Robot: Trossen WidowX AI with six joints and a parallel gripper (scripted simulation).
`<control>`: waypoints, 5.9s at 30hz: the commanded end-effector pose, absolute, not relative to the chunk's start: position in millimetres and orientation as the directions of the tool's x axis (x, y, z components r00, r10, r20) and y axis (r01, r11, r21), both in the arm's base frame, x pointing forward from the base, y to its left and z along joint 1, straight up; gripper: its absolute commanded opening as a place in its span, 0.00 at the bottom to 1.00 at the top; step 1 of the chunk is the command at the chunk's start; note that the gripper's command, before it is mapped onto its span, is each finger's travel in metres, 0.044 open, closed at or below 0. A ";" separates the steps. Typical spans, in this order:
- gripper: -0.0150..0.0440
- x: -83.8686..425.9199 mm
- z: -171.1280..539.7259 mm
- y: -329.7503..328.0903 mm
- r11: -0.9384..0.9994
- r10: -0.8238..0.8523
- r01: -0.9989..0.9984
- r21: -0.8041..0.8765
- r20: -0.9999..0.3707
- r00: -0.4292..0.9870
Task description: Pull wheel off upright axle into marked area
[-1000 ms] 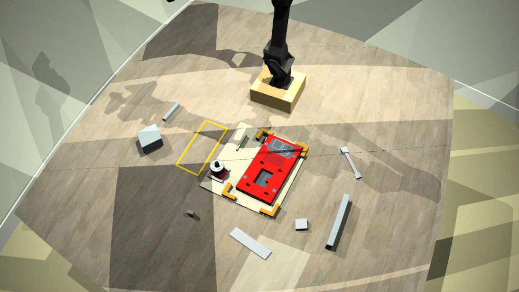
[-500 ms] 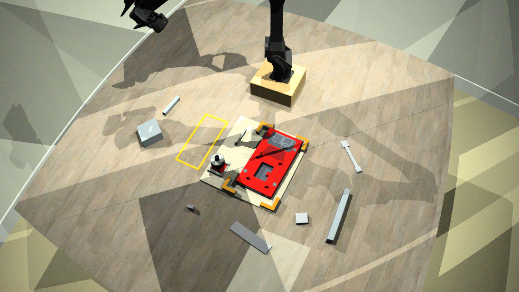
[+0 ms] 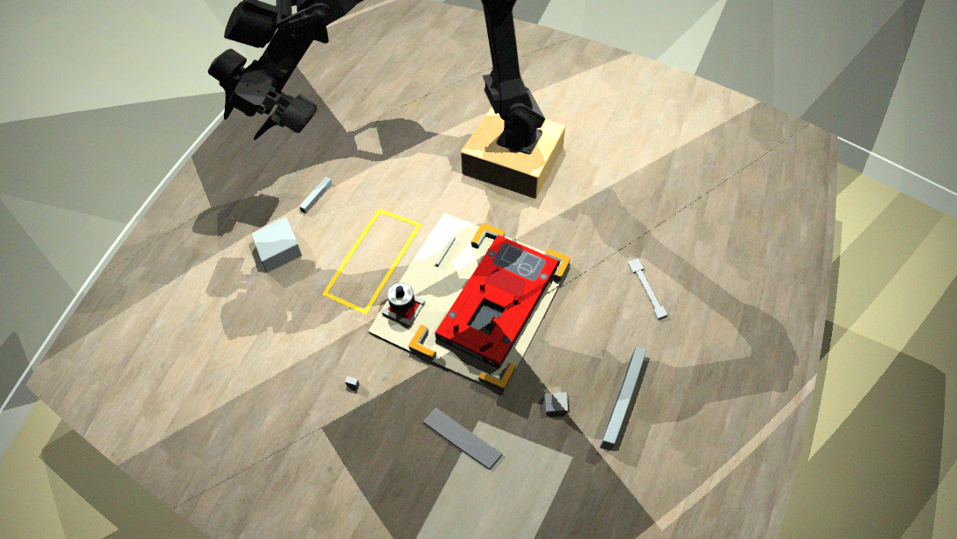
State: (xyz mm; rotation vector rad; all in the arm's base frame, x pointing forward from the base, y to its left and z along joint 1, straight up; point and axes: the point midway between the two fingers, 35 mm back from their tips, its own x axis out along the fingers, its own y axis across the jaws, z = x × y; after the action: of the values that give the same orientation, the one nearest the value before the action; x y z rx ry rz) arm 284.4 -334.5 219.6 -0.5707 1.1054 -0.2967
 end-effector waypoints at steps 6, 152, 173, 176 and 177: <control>0.76 334.1 182.3 -266.1 0.918 -0.321 -0.082 -0.387 -0.849 0.419; 0.25 365.9 53.0 -42.1 1.000 -0.004 0.005 -0.003 -0.999 0.032; 0.25 365.5 59.8 -42.1 1.000 -0.004 0.006 -0.004 -0.999 0.032; 0.25 365.4 60.7 -42.1 1.000 -0.004 0.006 -0.004 -0.999 0.032; 0.25 365.4 61.1 -42.1 1.000 -0.004 0.006 -0.004 -0.999 0.032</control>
State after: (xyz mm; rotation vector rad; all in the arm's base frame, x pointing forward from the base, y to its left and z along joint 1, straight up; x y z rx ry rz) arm 365.7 -41.8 59.6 0.0002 1.5381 -0.0026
